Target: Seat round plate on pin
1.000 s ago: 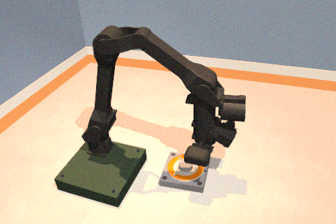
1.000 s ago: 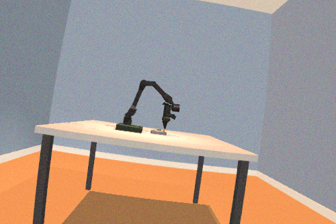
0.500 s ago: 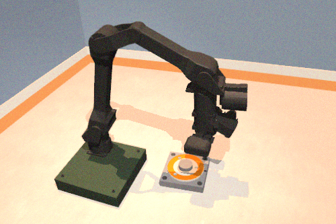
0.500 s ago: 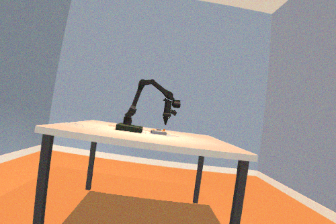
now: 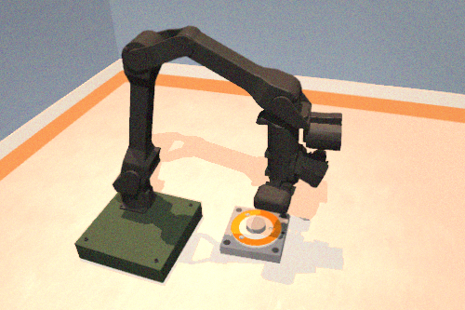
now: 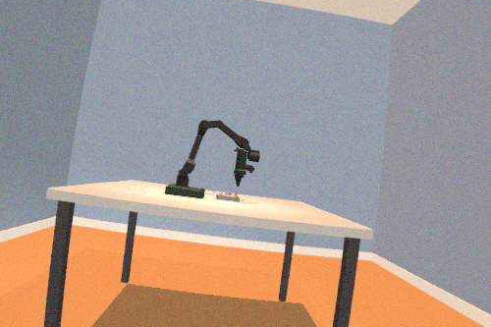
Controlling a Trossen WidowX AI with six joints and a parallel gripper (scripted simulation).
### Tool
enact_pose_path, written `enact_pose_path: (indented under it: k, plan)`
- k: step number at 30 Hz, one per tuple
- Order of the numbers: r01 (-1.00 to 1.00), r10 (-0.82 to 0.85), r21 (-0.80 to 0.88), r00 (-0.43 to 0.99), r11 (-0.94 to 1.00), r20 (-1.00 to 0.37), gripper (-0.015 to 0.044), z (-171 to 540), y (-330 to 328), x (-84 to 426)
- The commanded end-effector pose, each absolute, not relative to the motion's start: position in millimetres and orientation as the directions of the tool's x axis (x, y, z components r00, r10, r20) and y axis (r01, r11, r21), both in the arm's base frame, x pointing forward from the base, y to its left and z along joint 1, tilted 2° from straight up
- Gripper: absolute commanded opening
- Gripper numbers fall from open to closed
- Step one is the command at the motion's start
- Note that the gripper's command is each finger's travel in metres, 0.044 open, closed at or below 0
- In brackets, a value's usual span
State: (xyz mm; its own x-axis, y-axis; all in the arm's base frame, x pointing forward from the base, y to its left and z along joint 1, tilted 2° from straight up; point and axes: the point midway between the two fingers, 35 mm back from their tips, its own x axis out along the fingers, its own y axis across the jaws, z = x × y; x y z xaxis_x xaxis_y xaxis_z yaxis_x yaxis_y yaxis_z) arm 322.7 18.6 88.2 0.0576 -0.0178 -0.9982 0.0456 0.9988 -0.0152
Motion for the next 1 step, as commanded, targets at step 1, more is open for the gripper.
enact_pose_path:
  k: [1]
  plan:
    - [0.046,-0.018,-0.015,0.057,0.999,-0.998,0.0000,87.7,18.5,323.0]
